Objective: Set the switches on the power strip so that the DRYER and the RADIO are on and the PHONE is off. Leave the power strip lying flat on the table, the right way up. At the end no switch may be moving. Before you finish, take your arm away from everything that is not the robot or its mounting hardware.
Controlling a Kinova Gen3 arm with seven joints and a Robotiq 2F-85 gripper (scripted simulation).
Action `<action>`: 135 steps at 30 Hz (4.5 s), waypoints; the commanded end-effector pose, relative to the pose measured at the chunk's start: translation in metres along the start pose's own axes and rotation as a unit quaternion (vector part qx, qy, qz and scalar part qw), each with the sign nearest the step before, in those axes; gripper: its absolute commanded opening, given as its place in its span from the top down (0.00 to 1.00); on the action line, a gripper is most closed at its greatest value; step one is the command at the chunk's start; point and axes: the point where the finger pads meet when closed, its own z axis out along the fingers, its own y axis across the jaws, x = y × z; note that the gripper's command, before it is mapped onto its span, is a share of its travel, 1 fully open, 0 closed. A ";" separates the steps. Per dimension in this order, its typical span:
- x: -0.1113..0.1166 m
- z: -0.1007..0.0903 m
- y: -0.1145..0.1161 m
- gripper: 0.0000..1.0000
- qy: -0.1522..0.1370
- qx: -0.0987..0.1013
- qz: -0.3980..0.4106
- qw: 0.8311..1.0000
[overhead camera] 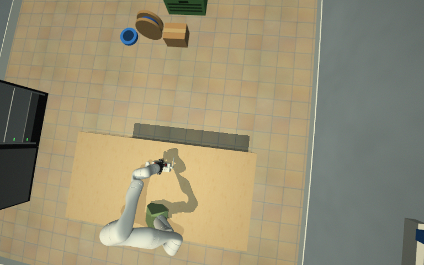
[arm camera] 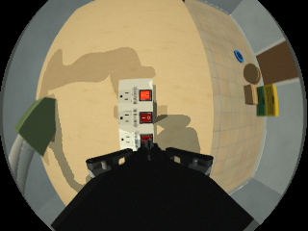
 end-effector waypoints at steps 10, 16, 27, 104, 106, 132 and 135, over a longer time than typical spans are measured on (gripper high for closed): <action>0.002 -0.007 0.002 1.00 0.003 -0.004 -0.001 1.000; 0.002 -0.007 0.002 1.00 0.003 -0.004 -0.001 1.000; 0.030 -0.016 -0.006 1.00 0.003 -0.004 -0.001 1.000; 0.048 0.005 -0.012 1.00 0.003 -0.004 -0.001 1.000; 0.048 0.007 -0.012 1.00 0.003 -0.004 -0.001 1.000; 0.048 0.023 -0.012 1.00 0.003 -0.004 -0.001 1.000; 0.048 0.023 -0.012 1.00 0.003 -0.004 -0.001 1.000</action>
